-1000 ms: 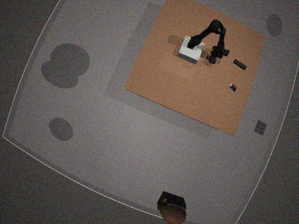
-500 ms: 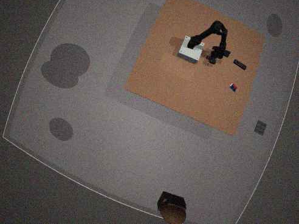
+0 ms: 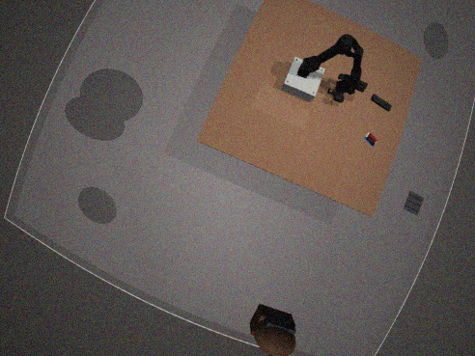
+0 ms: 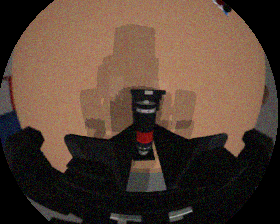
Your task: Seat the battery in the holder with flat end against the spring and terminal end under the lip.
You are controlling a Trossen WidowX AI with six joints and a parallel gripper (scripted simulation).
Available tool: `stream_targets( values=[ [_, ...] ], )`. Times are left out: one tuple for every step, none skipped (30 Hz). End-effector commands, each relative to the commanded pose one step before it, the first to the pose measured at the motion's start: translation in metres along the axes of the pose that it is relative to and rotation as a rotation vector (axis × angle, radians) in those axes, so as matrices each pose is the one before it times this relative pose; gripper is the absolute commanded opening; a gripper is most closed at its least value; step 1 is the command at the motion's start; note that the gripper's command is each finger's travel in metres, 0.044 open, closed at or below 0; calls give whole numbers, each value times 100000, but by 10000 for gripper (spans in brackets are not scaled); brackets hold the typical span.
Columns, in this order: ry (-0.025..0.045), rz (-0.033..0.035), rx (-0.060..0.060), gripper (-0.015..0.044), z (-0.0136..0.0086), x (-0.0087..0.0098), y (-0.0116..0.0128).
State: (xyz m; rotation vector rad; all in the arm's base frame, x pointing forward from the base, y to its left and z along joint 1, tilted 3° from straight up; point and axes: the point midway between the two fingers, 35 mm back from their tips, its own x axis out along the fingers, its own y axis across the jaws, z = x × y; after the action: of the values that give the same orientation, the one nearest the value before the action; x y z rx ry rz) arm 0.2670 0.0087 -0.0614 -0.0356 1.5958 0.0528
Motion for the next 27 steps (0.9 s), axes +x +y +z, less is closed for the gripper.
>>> stream_targets(
  values=[
    [1393, -108, -374, 78, 73, 102, -26],
    [41, 8, -2, 78, 78, -4, 0],
    [43, 10, 0, 78, 78, -5, 0],
    [43, 10, 0, 78, 79, -5, 0],
    [43, 10, 0, 78, 78, -5, 0],
    [29, 11, -3, 78, 79, -5, 0],
    [29, 11, -3, 78, 79, -5, 0],
    [29, 11, -3, 78, 79, -5, 0],
    [6, 13, -1, 78, 81, -6, 0],
    [6, 13, -1, 78, 81, -6, 0],
    [6, 13, -1, 78, 80, -6, 0],
    [5, 10, 0, 78, 63, -5, 0],
    [3, 6, 0, 78, 38, -3, 0],
    [1, 2, 0, 78, 13, -1, 0],
    [0, 0, 0, 78, 0, 0, 0],
    [0, 0, 0, 78, 0, 0, 0],
    [0, 0, 0, 78, 0, 0, 0],
    [0, 0, 0, 78, 0, 0, 0],
    [0, 0, 0, 78, 0, 0, 0],
    [0, 0, 0, 78, 0, 0, 0],
    [0, 0, 0, 78, 0, 0, 0],
    [0, 0, 0, 78, 0, 0, 0],
    [0, 0, 0, 78, 0, 0, 0],
    [0, 0, 0, 78, 0, 0, 0],
    [0, 0, 0, 104, 0, 0, 0],
    [0, 0, 0, 130, 0, 0, 0],
    [0, 0, 0, 156, 0, 0, 0]
  ],
)
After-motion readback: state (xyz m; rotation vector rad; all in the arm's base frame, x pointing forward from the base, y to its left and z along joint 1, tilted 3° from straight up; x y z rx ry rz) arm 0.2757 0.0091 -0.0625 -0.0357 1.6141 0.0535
